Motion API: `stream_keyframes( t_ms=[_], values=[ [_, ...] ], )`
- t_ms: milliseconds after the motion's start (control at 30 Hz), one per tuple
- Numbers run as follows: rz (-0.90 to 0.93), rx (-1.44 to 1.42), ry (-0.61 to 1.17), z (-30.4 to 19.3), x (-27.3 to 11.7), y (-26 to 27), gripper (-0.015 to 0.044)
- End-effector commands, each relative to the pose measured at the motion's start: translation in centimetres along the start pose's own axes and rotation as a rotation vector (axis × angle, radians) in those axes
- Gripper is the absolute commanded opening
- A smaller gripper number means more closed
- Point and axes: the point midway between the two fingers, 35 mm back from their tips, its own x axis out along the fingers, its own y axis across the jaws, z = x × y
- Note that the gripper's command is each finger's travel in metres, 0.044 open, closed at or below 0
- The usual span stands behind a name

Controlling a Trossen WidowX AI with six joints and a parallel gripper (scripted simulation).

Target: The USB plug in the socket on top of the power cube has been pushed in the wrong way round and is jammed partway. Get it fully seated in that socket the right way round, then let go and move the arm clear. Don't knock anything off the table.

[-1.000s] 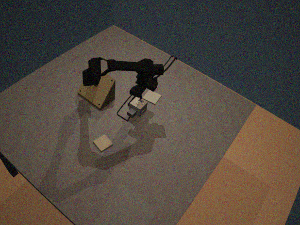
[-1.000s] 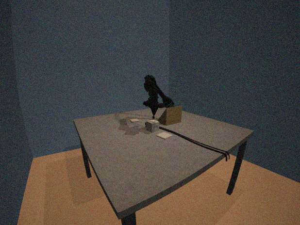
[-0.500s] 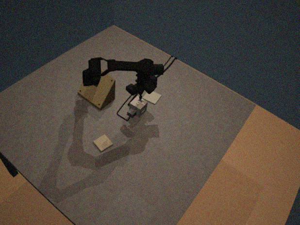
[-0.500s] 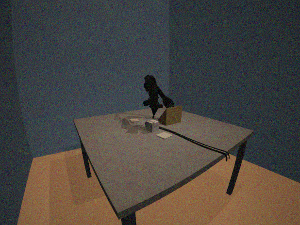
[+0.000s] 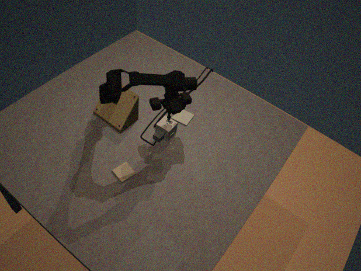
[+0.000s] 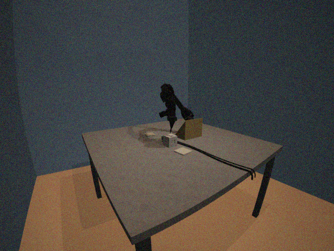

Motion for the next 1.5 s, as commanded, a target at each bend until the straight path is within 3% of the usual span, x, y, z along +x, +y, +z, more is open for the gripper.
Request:
stream_keyframes(
  t_ms=[0, 1067, 1467],
  values=[
    [0.0, 0.118, 0.0, -0.01, 0.03, -0.01, 0.0],
    [-0.001, 0.951, 0.0, -0.02, 0.04, -0.01, 0.0],
    [-0.001, 0.969, 0.0, -0.02, 0.04, -0.01, 0.0]
  ],
)
